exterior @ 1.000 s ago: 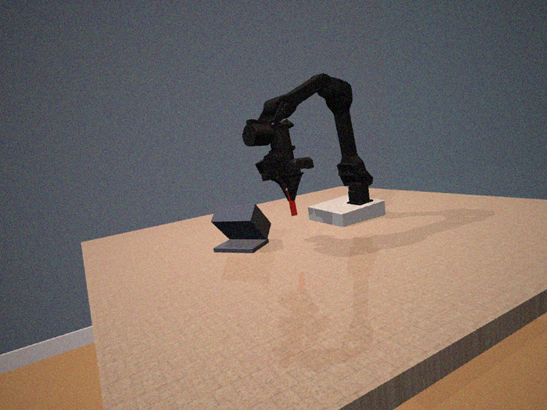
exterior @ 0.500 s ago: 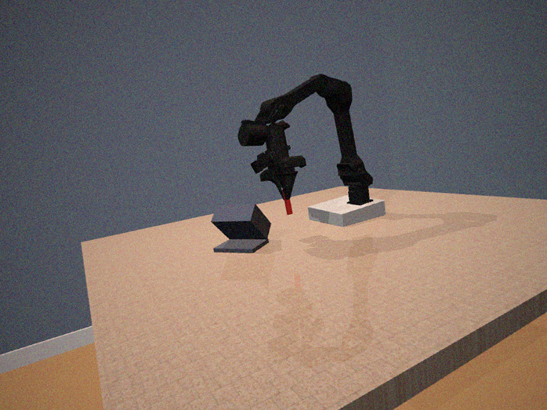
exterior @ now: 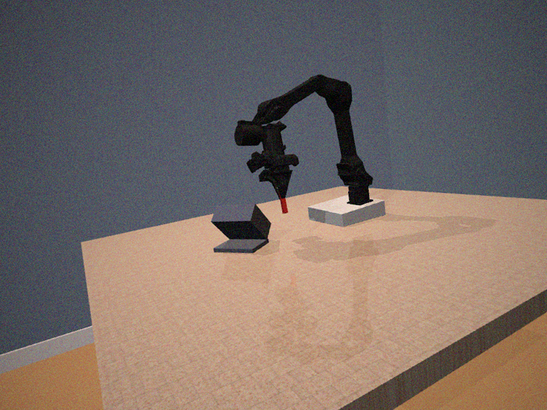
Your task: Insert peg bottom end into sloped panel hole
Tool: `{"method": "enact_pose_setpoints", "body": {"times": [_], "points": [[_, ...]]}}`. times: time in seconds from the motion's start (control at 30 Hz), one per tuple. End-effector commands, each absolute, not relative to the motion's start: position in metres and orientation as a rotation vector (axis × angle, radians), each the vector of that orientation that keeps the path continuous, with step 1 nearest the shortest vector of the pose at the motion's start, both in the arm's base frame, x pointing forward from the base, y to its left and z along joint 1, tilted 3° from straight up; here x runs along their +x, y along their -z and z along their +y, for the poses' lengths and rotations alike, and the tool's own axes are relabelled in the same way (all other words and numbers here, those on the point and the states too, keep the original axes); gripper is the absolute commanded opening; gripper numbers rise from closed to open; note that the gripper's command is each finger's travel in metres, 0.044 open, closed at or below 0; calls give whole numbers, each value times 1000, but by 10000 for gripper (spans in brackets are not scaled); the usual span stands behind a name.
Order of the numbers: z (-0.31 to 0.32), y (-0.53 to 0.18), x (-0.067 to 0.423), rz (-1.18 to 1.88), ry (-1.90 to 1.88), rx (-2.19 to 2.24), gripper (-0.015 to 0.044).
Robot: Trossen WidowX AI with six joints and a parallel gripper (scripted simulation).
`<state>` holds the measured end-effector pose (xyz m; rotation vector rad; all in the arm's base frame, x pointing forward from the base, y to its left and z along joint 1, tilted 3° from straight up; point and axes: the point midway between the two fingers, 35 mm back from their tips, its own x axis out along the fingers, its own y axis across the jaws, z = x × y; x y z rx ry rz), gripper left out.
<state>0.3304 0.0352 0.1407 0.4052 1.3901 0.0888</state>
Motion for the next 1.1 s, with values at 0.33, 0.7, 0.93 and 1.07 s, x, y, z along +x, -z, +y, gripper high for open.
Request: {"method": "enact_pose_setpoints", "body": {"times": [0.33,0.7,0.93,1.07], "points": [[20,-144,332,1358,-62,504,0],[7,-146,333,1332,-41,578,0],[-1,-147,333,1314,-27,624,0],[-6,-148,333,1303,-20,651,0]]}}
